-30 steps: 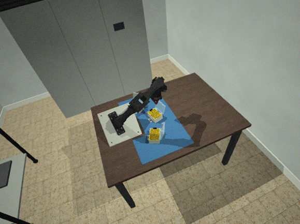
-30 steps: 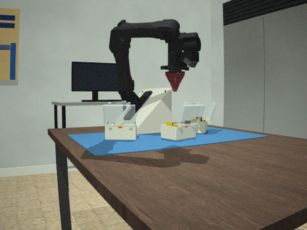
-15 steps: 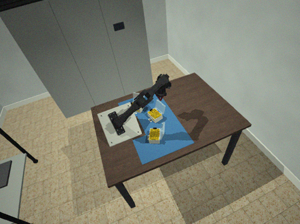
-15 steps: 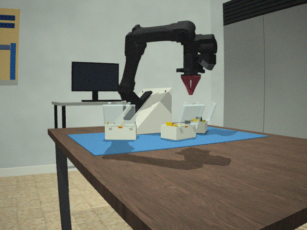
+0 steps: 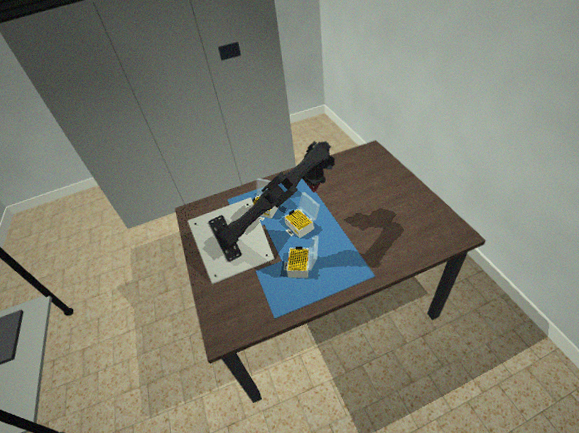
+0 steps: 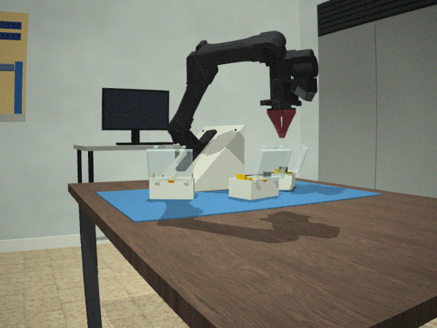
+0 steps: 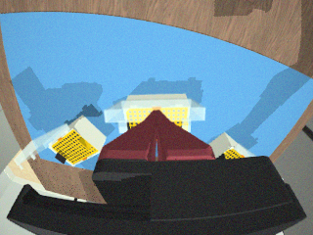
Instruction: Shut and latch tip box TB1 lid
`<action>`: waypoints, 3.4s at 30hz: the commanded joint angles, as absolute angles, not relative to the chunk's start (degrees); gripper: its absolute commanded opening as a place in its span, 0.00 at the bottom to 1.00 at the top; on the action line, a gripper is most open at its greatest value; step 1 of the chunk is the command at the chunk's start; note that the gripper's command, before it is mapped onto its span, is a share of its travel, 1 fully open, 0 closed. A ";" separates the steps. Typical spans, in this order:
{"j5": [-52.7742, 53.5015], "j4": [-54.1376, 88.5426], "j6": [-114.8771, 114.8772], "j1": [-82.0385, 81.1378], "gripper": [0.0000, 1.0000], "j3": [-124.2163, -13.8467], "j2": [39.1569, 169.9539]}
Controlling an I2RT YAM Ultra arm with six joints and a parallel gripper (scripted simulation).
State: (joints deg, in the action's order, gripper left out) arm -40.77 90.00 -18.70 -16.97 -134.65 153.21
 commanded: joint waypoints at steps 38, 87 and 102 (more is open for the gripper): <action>-40.80 90.00 -18.66 -17.52 0.00 -134.90 152.82; -42.33 84.28 -12.98 -13.38 0.00 -135.94 158.44; -42.32 84.26 -12.98 -13.38 0.00 -135.93 158.43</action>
State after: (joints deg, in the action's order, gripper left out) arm -42.26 84.47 -13.02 -12.47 -135.72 158.91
